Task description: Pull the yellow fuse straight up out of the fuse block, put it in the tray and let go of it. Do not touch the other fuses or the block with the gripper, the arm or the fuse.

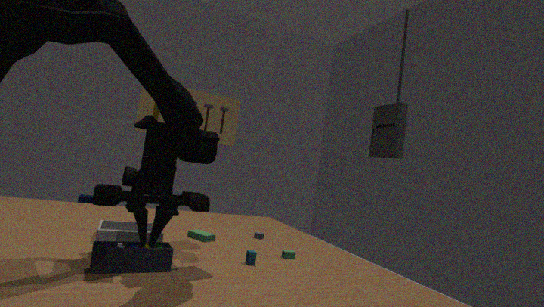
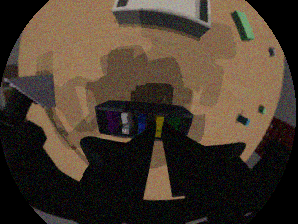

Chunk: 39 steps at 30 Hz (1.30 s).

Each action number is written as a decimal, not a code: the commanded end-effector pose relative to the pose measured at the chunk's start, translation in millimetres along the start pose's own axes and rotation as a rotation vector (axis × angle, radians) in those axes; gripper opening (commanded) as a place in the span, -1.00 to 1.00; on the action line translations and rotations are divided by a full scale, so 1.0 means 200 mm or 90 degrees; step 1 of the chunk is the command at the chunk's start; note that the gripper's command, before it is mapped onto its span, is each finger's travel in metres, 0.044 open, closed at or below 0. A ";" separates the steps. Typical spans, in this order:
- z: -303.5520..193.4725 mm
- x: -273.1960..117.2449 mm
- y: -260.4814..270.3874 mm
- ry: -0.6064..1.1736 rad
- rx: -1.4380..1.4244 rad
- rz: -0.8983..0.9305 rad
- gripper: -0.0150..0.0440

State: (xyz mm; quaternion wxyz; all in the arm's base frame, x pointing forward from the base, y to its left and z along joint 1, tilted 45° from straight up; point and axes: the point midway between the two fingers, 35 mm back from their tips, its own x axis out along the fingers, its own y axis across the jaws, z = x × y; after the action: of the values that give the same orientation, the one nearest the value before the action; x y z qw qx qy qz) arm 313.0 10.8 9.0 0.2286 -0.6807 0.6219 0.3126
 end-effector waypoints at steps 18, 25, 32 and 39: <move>0.00 -0.04 0.00 0.000 0.000 0.000 -0.49; 0.00 -0.05 0.00 0.000 0.000 0.000 -0.49; 0.00 -0.07 0.00 0.001 -0.001 0.000 -0.49; 0.00 -0.09 0.00 0.001 -0.001 0.000 -0.49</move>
State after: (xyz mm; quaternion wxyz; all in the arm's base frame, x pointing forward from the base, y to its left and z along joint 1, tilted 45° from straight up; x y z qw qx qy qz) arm 313.6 21.8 20.7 0.2253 -0.6830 0.6208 0.3119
